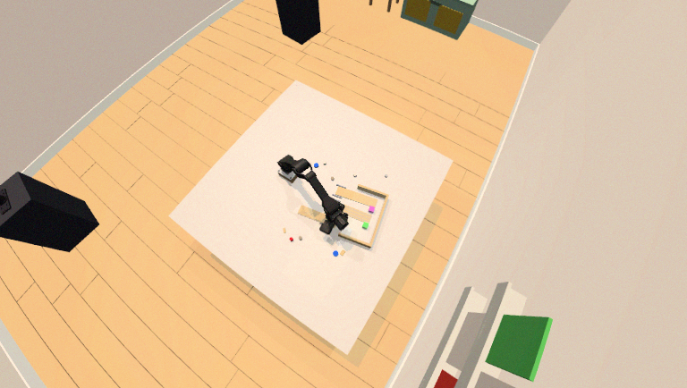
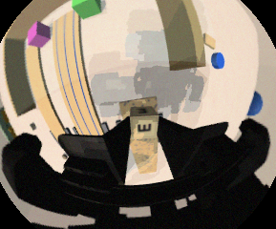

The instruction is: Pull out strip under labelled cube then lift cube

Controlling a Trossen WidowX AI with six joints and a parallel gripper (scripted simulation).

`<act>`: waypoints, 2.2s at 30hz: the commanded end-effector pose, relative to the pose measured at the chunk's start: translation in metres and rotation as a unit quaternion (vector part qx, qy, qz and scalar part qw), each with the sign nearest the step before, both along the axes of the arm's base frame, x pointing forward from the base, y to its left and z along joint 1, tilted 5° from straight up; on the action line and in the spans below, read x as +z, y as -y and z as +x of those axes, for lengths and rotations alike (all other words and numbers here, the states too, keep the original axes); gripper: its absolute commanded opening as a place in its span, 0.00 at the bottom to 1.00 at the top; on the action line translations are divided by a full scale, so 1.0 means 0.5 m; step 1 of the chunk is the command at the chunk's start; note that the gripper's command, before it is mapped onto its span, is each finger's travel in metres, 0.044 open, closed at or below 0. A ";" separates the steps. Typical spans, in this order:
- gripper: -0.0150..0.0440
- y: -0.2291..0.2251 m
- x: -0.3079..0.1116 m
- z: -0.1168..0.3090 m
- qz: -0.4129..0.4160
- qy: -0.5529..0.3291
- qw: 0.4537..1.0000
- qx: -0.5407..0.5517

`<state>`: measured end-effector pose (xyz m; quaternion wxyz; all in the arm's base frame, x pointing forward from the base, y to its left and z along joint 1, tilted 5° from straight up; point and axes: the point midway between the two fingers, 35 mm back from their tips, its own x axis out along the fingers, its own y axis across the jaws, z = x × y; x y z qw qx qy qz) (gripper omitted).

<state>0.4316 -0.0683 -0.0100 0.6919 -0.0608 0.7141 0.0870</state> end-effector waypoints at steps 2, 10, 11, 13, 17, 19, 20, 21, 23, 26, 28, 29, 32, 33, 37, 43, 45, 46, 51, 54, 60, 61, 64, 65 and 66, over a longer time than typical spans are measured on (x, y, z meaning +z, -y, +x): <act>0.25 -0.004 0.030 -0.029 0.000 0.002 1.000 -0.001; 0.25 -0.011 0.069 -0.087 0.001 0.001 1.000 -0.002; 0.25 -0.012 0.072 -0.093 0.001 0.001 1.000 -0.002; 0.25 -0.013 0.075 -0.098 0.002 0.000 1.000 -0.002; 0.25 -0.014 0.076 -0.107 0.002 0.000 1.000 -0.002; 0.25 -0.016 0.078 -0.120 0.002 0.000 1.000 -0.002; 0.25 -0.017 0.078 -0.127 0.002 0.000 1.000 -0.002; 0.25 -0.019 0.079 -0.133 0.002 0.000 1.000 -0.002; 0.25 -0.021 0.080 -0.147 0.002 -0.001 1.000 -0.002; 0.25 -0.024 0.081 -0.167 0.002 -0.001 1.000 -0.002; 0.25 -0.026 0.081 -0.181 0.002 -0.001 1.000 -0.002; 0.25 -0.027 0.081 -0.188 0.002 -0.002 1.000 -0.002; 0.25 -0.030 0.081 -0.210 0.002 -0.002 1.000 -0.002; 0.25 -0.032 0.081 -0.217 0.002 -0.002 1.000 -0.002; 0.25 -0.036 0.079 -0.246 0.002 -0.003 1.000 -0.002; 0.25 -0.037 0.096 -0.255 0.002 -0.003 1.000 -0.002; 0.25 -0.036 0.120 -0.254 0.002 -0.003 1.000 -0.002; 0.25 -0.036 0.133 -0.254 0.002 -0.003 1.000 -0.002; 0.25 -0.035 0.151 -0.254 0.002 -0.003 1.000 -0.002; 0.25 -0.035 0.151 -0.254 0.002 -0.003 1.000 -0.002; 0.25 -0.035 0.151 -0.254 0.002 -0.003 1.000 -0.002; 0.25 -0.035 0.151 -0.254 0.002 -0.003 1.000 -0.002; 0.25 -0.035 0.151 -0.254 0.002 -0.003 1.000 -0.002; 0.25 -0.035 0.151 -0.254 0.002 -0.003 1.000 -0.002; 0.25 -0.035 0.151 -0.254 0.002 -0.003 1.000 -0.002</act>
